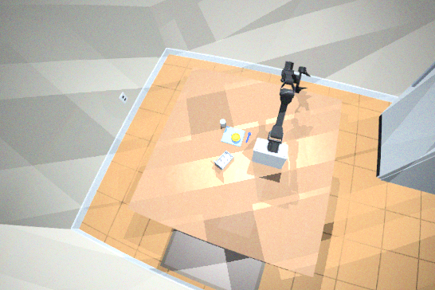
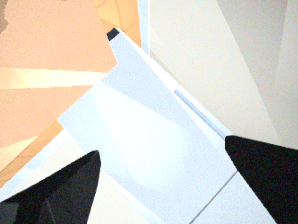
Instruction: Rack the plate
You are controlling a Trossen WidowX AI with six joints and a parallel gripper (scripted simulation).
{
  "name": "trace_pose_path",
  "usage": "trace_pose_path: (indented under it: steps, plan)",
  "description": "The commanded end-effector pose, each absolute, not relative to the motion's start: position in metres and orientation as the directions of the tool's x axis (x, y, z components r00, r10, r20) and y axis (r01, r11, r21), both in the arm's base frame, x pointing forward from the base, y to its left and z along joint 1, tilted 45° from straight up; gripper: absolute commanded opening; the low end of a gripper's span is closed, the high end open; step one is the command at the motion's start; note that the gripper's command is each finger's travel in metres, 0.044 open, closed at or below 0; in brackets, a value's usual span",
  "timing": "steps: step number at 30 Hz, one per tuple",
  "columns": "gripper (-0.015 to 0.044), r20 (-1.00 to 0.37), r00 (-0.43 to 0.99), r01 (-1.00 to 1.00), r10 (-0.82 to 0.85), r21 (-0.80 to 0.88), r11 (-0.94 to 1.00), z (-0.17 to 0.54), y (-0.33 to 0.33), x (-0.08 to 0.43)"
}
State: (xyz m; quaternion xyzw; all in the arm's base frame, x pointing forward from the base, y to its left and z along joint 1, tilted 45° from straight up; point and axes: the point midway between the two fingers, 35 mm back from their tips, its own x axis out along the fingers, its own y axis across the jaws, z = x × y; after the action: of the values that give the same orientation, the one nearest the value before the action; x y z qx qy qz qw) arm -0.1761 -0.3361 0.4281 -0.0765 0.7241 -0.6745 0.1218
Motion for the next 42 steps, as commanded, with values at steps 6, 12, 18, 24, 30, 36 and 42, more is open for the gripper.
trace_pose_path:
  steps: [6,12,18,24,30,36,42]
  plan:
    - [0.04,-0.182,-0.83,0.136,-0.527,-0.983,0.126,0.349,-0.397,-0.083]
    - [0.04,-0.265,-0.71,0.191,-0.652,-0.964,0.183,0.295,-0.413,-0.012]
    - [0.04,-0.358,-0.573,0.238,-0.738,-0.933,0.269,0.235,-0.408,0.065]
    - [0.04,-0.456,-0.43,0.262,-0.779,-0.889,0.376,0.173,-0.378,0.138]
    - [0.04,-0.556,-0.286,0.25,-0.78,-0.83,0.5,0.109,-0.323,0.202]
    - [0.04,-0.65,-0.164,0.196,-0.742,-0.758,0.622,0.047,-0.248,0.246]
    - [0.04,-0.708,-0.107,0.135,-0.698,-0.706,0.695,0.005,-0.184,0.254]
